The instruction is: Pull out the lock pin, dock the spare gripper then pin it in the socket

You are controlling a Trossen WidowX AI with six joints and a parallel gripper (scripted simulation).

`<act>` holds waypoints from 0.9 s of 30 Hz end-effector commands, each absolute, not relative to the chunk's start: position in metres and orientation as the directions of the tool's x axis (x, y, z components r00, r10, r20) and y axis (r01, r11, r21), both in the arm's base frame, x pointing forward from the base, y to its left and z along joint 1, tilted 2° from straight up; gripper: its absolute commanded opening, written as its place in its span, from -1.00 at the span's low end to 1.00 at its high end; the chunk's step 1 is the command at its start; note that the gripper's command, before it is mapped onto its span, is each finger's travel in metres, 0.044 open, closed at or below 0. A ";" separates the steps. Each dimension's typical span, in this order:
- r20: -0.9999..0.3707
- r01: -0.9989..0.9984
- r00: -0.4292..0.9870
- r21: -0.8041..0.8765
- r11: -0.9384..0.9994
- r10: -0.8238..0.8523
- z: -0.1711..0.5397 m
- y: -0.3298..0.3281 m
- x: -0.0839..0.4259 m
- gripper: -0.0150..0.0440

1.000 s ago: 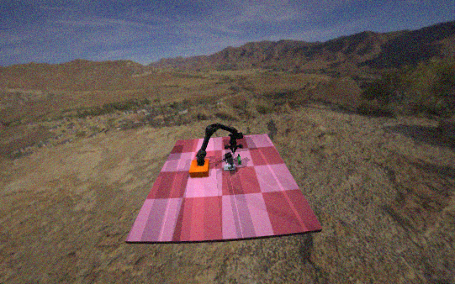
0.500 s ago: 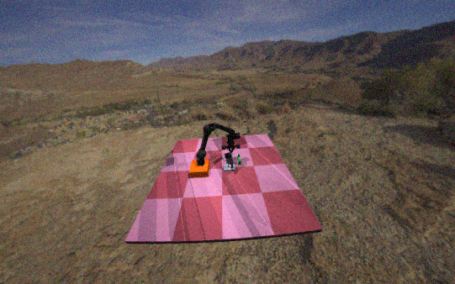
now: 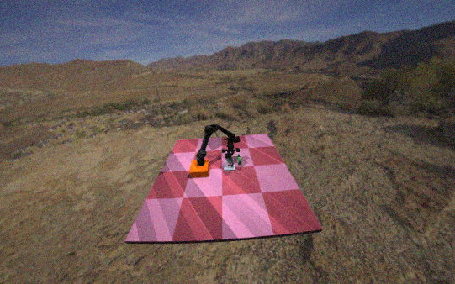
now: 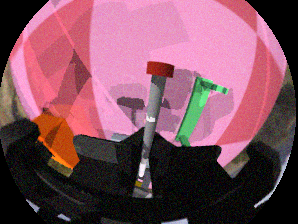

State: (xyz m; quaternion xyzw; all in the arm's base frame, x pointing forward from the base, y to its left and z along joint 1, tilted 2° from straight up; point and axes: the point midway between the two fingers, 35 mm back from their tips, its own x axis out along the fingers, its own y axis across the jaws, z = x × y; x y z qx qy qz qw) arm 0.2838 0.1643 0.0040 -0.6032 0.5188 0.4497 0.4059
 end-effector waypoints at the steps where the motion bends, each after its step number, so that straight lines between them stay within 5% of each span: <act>1: -0.965 -0.991 0.055 -0.022 -0.131 -0.257 0.007 0.161 0.286 -0.49; 27: -0.965 -0.991 0.048 -0.014 -0.130 -0.259 0.006 0.145 0.286 -0.49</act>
